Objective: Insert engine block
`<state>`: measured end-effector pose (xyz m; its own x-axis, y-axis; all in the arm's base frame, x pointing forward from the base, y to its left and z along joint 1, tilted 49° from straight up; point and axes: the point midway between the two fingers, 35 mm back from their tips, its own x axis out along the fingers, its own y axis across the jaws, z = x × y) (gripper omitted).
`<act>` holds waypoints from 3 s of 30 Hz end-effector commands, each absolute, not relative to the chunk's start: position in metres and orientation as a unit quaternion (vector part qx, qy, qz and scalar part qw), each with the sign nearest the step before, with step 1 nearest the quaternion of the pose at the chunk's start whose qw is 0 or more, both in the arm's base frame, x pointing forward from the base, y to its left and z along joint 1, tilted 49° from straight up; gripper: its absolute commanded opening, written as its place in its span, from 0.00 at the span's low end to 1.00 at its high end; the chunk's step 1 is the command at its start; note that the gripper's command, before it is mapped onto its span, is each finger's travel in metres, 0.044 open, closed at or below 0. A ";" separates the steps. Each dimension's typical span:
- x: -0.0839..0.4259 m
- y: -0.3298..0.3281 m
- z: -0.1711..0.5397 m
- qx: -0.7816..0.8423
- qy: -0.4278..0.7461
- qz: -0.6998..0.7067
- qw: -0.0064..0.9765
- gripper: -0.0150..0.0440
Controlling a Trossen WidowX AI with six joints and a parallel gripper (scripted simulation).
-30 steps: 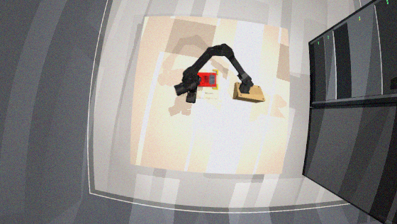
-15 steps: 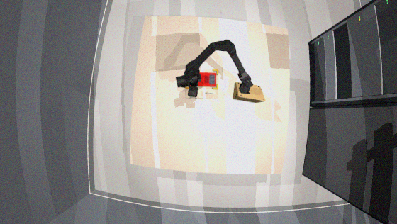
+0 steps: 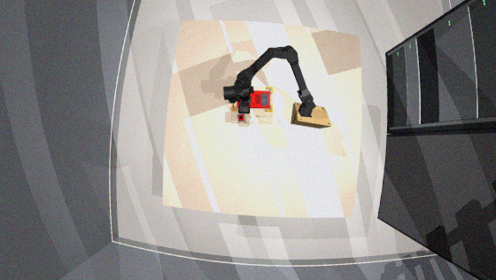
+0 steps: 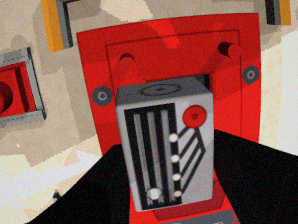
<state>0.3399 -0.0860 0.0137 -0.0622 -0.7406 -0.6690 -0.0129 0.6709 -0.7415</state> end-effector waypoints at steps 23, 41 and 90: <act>0.333 -0.100 0.022 -0.295 0.671 -0.286 0.617 0.52; 0.333 -0.100 0.023 -0.282 0.665 -0.300 0.623 0.52; 0.332 -0.107 0.018 -0.293 0.670 -0.289 0.618 0.52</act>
